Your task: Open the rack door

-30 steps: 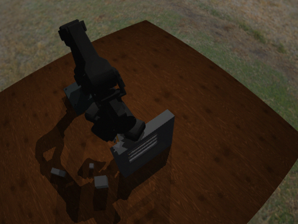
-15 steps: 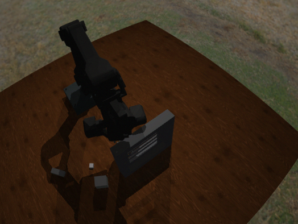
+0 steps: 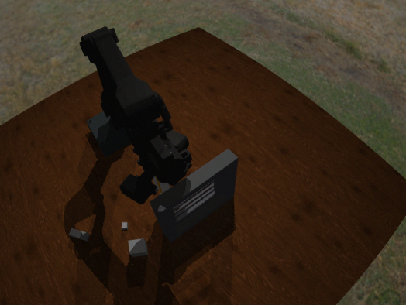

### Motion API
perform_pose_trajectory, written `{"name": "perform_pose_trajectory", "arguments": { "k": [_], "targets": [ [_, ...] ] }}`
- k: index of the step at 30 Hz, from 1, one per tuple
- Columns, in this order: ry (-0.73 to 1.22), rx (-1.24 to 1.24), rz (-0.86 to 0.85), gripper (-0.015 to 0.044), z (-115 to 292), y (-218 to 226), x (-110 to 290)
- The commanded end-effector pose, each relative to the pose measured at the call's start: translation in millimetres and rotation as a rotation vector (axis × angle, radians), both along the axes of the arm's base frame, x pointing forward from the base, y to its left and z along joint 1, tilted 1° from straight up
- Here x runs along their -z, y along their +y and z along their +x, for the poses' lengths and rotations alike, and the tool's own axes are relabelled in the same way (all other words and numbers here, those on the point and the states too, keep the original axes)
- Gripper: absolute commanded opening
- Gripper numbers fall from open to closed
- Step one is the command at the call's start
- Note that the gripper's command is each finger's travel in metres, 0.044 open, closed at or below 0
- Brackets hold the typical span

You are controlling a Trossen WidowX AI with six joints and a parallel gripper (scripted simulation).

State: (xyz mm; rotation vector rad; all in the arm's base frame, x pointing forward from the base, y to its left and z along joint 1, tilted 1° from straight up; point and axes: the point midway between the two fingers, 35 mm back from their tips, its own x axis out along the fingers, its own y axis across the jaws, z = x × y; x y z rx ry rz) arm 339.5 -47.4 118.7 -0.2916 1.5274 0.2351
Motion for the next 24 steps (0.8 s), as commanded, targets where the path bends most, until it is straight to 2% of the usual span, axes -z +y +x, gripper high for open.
{"name": "perform_pose_trajectory", "arguments": {
  "k": [1, 24],
  "targets": [
    [0.003, -0.181, -0.002, 0.0294, 0.6, 0.7, 0.1],
    [0.036, -1.32, -0.041, 0.0294, 0.6, 0.8, 0.2]
  ]
}}
